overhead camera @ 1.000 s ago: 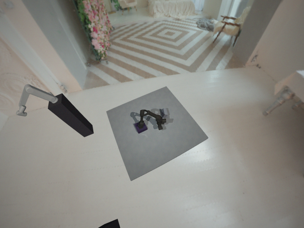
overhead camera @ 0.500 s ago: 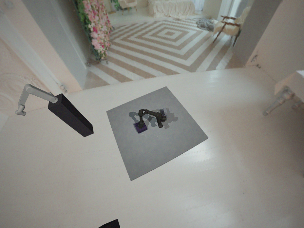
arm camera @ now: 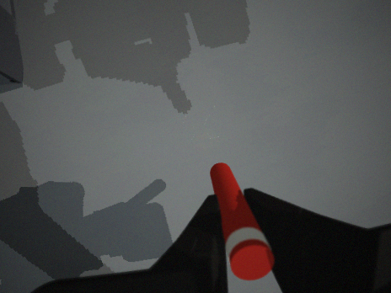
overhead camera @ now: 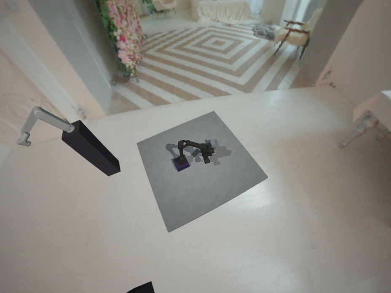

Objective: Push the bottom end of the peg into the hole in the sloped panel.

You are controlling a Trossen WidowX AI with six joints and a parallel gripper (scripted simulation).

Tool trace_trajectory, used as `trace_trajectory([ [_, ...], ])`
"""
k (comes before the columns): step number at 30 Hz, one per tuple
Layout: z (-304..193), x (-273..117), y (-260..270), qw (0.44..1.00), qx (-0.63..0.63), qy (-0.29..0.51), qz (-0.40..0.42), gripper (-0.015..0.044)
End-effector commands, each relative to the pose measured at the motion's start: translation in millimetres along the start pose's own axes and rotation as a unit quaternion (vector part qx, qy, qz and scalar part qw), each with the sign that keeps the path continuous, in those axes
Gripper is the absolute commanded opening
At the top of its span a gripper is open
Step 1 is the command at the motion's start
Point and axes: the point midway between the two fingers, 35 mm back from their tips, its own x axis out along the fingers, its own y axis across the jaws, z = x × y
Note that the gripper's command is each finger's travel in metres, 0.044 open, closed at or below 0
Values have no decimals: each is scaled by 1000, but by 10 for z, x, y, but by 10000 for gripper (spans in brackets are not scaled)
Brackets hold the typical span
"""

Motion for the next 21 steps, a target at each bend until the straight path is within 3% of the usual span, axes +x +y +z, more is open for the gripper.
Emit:
trace_trajectory([
  [1, 15, 42, 34, 1000, -3, -3, -10, 0],
  [21, 148, 185, 187, 998, -19, -33, -50, 0],
])
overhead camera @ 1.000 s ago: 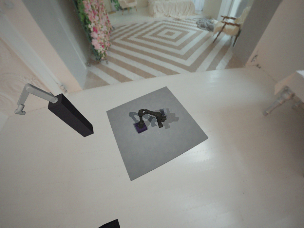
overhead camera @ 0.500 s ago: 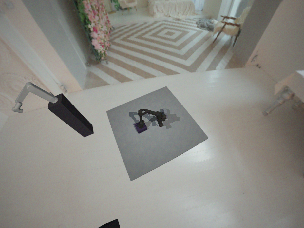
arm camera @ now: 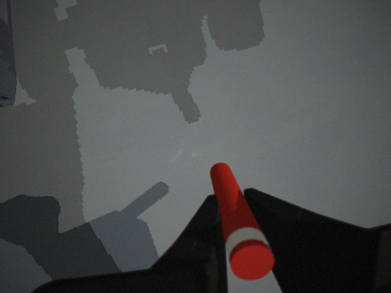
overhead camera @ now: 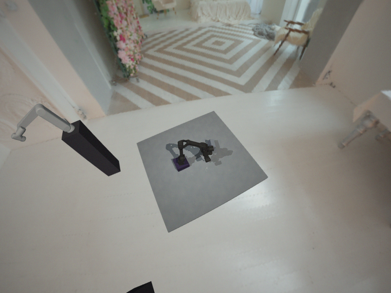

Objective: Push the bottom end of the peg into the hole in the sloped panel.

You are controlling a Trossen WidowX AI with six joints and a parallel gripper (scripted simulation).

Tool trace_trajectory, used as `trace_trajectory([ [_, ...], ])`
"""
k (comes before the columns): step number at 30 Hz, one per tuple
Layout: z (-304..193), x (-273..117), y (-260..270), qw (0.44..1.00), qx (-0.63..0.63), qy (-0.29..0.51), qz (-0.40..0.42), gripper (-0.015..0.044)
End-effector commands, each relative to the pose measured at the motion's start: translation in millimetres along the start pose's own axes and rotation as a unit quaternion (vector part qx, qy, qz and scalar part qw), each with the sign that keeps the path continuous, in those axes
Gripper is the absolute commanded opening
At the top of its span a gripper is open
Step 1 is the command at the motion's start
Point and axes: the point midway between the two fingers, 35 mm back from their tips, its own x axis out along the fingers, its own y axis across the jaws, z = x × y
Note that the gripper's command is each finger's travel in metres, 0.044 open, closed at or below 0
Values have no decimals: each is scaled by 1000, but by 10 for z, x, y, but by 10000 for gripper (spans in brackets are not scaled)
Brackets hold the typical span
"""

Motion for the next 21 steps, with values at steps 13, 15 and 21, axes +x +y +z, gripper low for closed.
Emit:
trace_trajectory([
  [13, 84, 103, 150, 999, -10, -26, -31, 0],
  [15, 96, 113, 169, 999, -11, -30, -34, 0],
  [21, 129, 143, 227, 998, -14, -42, -44, 0],
])
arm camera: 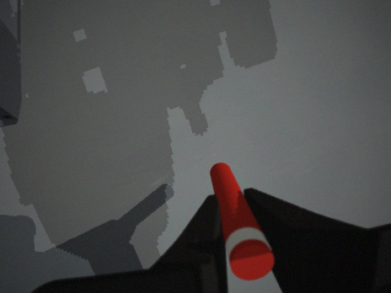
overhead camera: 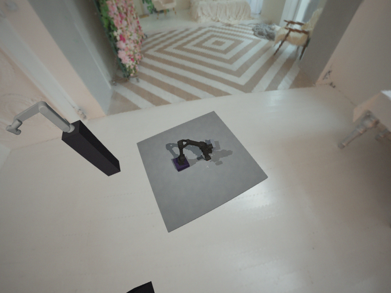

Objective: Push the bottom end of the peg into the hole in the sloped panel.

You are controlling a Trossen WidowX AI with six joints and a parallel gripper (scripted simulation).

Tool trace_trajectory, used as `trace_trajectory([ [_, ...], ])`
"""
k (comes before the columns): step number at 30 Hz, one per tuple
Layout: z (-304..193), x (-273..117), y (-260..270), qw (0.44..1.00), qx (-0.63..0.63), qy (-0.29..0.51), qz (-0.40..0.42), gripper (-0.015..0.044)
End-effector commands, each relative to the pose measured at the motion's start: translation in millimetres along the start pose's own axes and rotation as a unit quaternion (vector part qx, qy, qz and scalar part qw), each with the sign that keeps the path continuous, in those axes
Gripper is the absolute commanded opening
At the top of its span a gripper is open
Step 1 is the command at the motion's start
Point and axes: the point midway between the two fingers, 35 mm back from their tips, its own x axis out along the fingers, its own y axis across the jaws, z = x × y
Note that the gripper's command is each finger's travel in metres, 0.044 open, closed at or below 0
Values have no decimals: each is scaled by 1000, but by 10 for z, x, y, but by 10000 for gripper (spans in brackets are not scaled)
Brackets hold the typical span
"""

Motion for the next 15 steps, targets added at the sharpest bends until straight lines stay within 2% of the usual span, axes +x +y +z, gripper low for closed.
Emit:
trace_trajectory([
  [1, 7, 26, 47, 1000, -1, -7, -8, 0],
  [15, 76, 77, 193, 999, -7, -36, -29, 0],
])
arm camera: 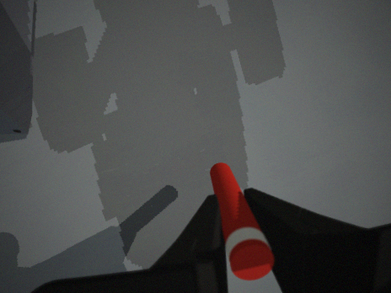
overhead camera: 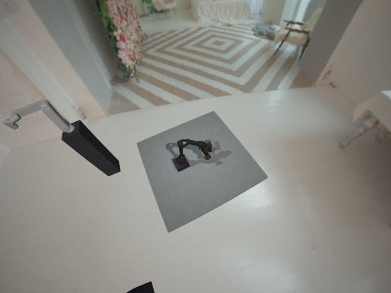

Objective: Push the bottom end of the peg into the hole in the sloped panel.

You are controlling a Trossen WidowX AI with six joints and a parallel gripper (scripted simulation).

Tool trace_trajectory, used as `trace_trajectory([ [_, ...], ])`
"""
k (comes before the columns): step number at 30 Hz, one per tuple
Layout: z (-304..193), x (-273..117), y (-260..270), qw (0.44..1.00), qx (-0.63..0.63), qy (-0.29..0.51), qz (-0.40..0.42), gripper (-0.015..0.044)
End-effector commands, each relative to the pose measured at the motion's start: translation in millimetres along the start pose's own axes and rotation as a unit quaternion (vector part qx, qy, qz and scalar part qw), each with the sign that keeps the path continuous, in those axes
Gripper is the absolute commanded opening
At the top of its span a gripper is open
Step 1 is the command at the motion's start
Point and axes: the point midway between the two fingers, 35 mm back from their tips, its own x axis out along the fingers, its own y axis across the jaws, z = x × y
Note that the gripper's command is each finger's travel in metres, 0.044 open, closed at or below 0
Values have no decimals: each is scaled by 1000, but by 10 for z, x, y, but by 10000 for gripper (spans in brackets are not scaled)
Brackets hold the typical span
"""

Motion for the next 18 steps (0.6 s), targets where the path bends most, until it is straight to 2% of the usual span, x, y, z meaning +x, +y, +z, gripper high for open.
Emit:
trace_trajectory([
  [1, 3, 18, 50, 1000, -1, -8, -7, 0],
  [18, 72, 54, 238, 999, -4, -47, -28, 0],
])
